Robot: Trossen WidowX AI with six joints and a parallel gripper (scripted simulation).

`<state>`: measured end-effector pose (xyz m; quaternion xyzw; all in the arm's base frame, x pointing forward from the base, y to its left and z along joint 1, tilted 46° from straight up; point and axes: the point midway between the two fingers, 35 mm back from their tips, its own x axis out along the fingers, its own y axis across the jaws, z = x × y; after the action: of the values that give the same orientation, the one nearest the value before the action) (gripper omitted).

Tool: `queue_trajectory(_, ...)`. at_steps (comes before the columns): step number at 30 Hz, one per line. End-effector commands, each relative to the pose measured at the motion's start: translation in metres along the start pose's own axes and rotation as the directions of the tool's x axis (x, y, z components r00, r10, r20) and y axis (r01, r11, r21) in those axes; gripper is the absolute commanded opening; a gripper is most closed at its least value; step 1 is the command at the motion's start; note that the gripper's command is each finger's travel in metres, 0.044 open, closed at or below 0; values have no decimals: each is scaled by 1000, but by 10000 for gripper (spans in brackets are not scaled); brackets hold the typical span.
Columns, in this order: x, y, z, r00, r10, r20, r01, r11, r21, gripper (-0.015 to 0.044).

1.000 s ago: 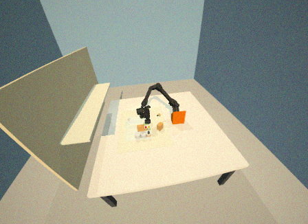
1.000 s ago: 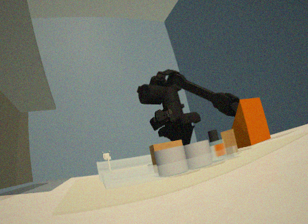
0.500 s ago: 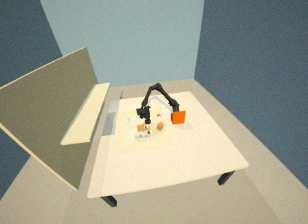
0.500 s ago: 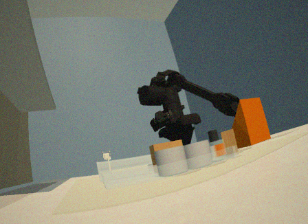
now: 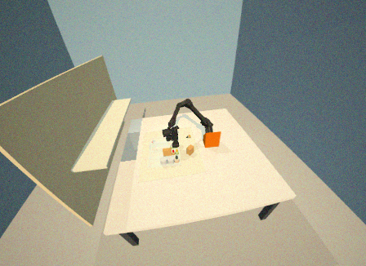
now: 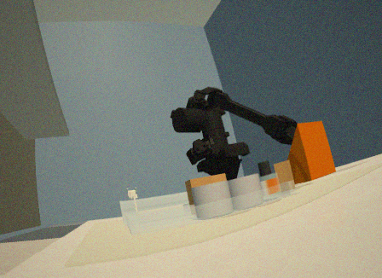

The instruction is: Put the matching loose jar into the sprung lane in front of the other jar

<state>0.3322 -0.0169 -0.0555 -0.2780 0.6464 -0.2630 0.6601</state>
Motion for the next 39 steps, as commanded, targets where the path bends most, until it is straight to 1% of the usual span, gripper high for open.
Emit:
queue_trajectory(1,1,-1,3,1000,-7,13,7,1000,8,0)
queue_trajectory(39,1,-1,-4,1000,-7,12,7,1000,7,0)
